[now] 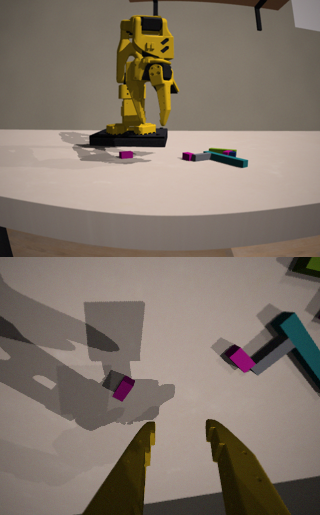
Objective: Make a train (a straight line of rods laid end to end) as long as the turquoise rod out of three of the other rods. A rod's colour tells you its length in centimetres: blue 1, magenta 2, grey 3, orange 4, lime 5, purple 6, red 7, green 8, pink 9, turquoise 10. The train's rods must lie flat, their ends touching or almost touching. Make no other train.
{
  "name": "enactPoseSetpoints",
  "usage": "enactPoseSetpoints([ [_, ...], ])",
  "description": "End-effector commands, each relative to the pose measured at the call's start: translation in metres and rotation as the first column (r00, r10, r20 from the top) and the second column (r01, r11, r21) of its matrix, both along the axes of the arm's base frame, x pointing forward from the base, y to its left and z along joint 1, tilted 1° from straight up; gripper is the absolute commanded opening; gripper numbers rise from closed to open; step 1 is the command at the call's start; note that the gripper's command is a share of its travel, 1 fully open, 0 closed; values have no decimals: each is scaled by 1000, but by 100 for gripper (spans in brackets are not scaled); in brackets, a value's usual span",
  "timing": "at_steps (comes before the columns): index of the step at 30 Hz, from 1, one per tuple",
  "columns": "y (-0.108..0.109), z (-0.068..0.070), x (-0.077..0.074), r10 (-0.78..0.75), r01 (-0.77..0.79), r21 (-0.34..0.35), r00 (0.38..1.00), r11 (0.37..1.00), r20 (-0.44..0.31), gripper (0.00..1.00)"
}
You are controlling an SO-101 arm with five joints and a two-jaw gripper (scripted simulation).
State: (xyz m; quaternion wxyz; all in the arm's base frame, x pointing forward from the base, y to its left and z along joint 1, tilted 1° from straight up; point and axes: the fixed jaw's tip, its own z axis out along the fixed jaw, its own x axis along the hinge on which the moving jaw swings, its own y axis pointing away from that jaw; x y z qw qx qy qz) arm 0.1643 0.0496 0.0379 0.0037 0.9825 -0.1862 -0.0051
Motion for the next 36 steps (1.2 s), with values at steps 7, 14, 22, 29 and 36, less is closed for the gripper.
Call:
enactPoseSetpoints([
  [7,27,0,3,322,-322,2,947,947,-14,18],
  [14,52,-2,1,579,-579,6,815,815,-15,18],
  [22,74,-3,-3,767,-767,10,641,641,-15,18],
  [29,96,-5,-11,899,-899,14,438,438,-15,18],
  [36,111,-7,-18,960,-960,17,279,279,-14,19],
])
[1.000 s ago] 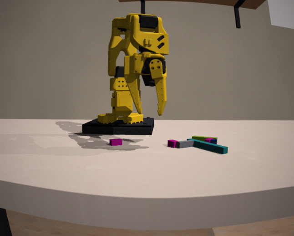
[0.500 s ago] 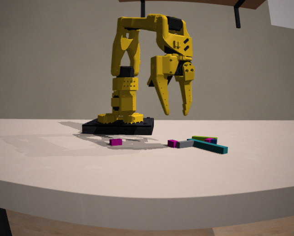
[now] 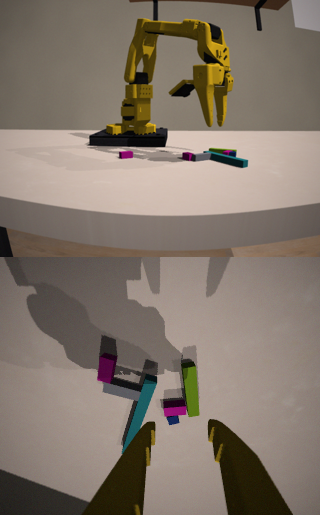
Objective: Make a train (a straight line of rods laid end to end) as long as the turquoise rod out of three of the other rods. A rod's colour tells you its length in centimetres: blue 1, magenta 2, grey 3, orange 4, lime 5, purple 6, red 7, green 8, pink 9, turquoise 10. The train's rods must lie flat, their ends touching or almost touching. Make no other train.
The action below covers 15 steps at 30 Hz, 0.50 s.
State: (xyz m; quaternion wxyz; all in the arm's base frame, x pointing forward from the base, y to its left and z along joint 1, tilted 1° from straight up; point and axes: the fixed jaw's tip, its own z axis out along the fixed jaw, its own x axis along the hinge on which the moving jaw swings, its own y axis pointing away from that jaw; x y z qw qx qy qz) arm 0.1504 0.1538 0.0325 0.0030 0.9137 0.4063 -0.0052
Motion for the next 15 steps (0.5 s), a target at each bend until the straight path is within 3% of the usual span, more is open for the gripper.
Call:
enactPoseSetpoints([
  [1,9,-2,-5,101,-101,-10,995,995,-13,19],
  [15,17,-3,-10,193,-193,-9,981,981,-14,19],
])
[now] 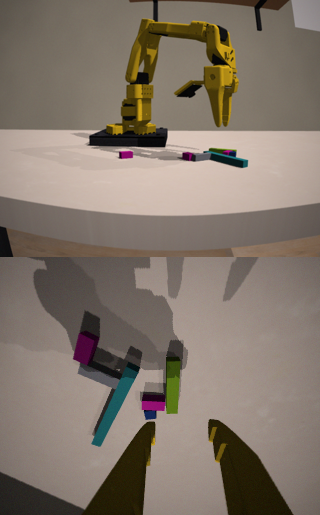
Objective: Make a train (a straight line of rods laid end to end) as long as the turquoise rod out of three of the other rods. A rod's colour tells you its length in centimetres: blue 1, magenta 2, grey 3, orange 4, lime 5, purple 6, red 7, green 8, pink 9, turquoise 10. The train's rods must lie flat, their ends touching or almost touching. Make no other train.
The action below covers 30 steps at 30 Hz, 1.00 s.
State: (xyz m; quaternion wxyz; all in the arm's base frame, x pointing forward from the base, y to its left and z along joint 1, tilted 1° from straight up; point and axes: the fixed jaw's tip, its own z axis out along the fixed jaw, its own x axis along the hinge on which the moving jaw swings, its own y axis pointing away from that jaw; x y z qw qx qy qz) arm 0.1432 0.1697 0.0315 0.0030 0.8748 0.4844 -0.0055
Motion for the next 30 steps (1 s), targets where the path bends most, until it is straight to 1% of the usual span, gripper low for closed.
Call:
enactPoseSetpoints([
  [1,1,-2,-2,19,-20,-12,1000,1000,-11,19],
  [14,1,-2,-2,19,-20,-12,1000,1000,-11,19],
  [15,6,1,-4,39,-39,-4,999,999,-5,19],
  [30,6,1,-4,39,-39,-4,999,999,-5,19],
])
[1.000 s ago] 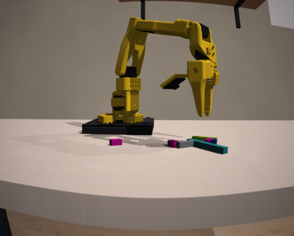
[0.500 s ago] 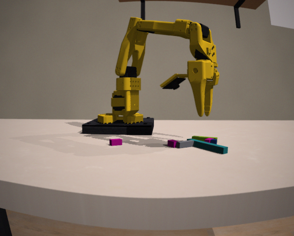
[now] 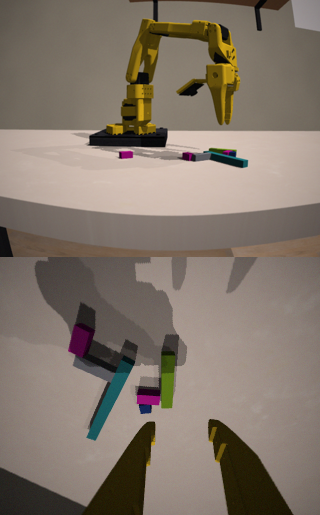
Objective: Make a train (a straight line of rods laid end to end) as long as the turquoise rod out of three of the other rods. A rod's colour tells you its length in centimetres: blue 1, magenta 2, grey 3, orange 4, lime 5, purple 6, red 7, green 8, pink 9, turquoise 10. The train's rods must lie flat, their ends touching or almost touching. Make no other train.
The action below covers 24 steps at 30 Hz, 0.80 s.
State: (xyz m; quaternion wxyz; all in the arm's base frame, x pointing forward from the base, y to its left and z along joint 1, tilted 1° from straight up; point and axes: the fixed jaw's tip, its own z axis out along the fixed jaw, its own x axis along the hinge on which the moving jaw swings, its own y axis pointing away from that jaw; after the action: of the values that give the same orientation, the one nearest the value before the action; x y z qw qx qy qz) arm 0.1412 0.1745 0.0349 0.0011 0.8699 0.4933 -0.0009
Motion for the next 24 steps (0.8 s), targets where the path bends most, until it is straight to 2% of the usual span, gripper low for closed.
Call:
enactPoseSetpoints([
  [1,1,-2,-2,18,-19,-12,1000,1000,-11,19],
  [11,1,-4,-2,18,-19,-12,1000,1000,-11,19],
  [24,2,-20,-1,18,-19,-12,1000,1000,-11,19],
])
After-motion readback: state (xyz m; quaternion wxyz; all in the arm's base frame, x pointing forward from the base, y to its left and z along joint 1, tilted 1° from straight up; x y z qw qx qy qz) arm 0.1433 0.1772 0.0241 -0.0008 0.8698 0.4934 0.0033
